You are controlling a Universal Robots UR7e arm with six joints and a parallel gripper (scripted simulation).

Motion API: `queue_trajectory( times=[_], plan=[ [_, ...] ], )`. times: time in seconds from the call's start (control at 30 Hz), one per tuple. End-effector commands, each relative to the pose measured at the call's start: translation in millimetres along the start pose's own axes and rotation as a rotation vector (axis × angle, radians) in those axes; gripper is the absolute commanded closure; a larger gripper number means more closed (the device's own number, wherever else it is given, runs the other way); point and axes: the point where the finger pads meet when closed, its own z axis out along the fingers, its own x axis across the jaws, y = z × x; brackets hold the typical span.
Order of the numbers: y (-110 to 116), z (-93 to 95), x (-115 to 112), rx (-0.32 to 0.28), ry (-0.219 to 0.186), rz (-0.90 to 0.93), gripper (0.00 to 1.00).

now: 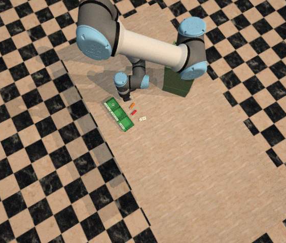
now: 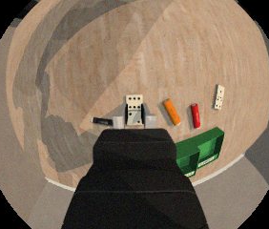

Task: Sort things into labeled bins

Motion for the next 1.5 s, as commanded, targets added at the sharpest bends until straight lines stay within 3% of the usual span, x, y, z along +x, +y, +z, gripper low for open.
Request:
queue_trajectory(
  times=[0.0, 0.73, 1.47],
  plan=[
    [1.1, -0.5, -0.5, -0.003, 0.000, 0.000, 0.51],
    [-0.3, -61.2, 0.6, -0.001, 0.000, -0.001, 0.51],
    [-0.2, -67.4, -0.2, -0.001, 0.000, 0.000, 0.51]
  ],
)
